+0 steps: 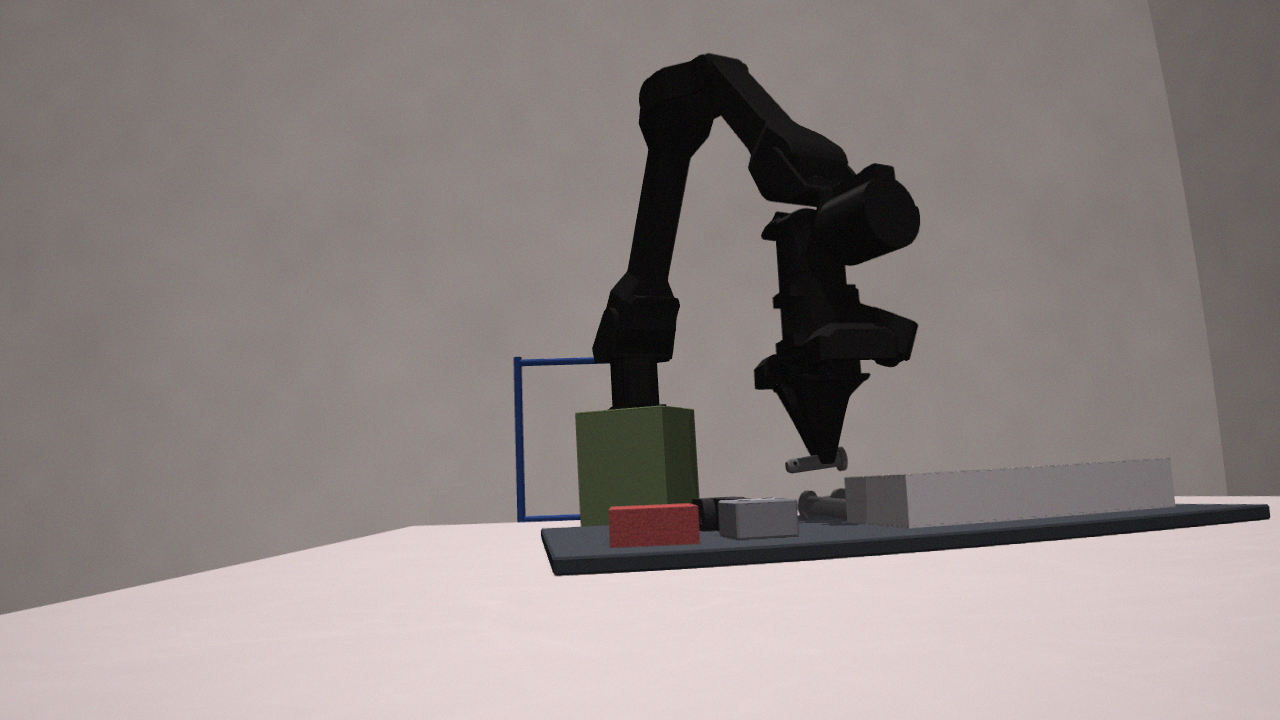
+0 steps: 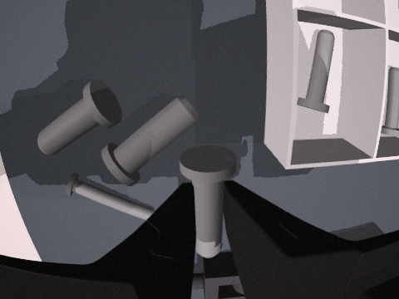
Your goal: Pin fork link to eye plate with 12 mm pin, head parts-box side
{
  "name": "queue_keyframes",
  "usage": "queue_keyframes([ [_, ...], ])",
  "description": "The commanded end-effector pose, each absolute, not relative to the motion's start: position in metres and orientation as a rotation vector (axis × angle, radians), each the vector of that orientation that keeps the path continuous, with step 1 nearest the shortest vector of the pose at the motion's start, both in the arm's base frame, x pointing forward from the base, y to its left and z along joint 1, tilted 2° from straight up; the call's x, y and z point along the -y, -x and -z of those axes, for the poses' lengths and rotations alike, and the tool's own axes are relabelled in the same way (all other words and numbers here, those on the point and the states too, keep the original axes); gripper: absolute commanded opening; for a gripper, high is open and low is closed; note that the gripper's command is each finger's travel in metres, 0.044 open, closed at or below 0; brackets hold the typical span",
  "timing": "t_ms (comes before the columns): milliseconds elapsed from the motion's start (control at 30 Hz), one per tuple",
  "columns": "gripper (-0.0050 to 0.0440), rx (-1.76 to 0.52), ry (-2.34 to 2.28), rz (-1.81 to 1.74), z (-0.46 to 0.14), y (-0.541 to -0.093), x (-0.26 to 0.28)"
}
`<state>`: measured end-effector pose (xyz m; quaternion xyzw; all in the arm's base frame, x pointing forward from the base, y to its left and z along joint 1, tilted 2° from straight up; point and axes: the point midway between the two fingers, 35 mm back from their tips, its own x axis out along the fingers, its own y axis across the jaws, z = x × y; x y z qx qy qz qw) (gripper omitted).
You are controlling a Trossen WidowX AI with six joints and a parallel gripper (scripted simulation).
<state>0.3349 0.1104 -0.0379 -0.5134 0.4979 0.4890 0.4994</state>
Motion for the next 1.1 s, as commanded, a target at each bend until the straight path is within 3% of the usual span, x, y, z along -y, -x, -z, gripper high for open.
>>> queue_keyframes([
  [0, 0.0013, -1.198, 1.239, -1.187, 0.037, -0.341, -0.107],
  [1067, 0.0013, -1.198, 1.239, -1.187, 0.036, -0.367, -0.074],
])
